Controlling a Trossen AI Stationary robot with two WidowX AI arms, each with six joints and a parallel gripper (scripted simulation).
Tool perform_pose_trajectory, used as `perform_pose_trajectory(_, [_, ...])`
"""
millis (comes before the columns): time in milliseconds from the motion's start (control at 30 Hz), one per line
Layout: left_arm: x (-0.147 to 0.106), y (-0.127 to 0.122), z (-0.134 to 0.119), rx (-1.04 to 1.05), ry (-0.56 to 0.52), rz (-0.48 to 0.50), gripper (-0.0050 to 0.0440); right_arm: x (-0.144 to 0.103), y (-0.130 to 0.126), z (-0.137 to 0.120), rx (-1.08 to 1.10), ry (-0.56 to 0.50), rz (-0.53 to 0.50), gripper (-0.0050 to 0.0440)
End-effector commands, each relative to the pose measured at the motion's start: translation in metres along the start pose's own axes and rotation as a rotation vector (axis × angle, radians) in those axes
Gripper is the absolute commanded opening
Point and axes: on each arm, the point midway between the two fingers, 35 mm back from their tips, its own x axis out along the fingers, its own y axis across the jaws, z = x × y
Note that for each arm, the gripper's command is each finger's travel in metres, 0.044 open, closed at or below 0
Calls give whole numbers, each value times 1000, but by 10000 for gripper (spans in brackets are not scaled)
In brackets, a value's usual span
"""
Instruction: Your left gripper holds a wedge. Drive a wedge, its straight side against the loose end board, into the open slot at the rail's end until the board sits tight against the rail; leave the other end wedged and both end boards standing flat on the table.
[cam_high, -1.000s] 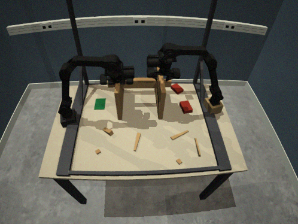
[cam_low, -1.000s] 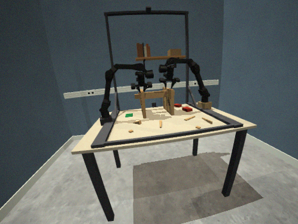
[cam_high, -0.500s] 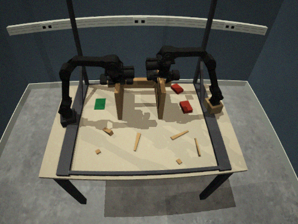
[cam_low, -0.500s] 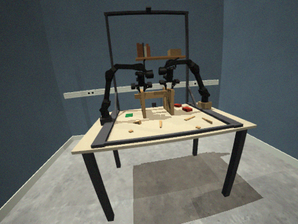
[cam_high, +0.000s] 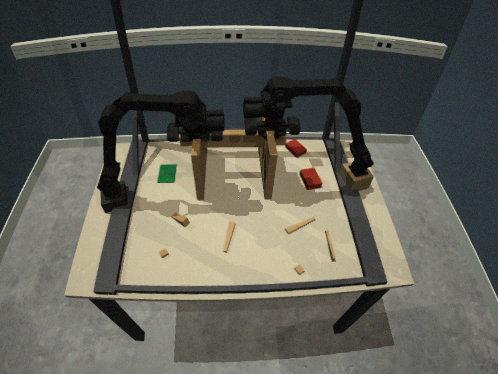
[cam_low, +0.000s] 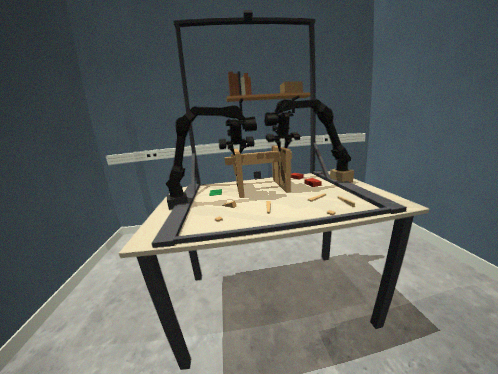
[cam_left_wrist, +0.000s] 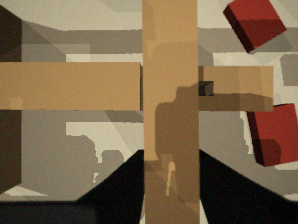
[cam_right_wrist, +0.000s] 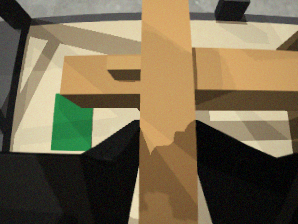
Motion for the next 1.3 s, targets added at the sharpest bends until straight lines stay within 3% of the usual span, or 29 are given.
perform_pose_trajectory(0, [-2, 0, 2, 8, -2, 8, -1, -7, -1, 5, -21, 2, -26, -50])
perform_pose_trajectory(367, [-2, 0, 2, 8, -2, 8, -5, -8, -8, 2, -22, 2, -44, -50])
perform_pose_trajectory(567, [-2, 0, 2, 8, -2, 8, -50, -9, -13, 1, -29, 4, -59, -50])
perform_pose_trajectory(1267, [-3, 1, 2, 9, -2, 12, -50, -10, -20, 1, -34, 6, -70, -50])
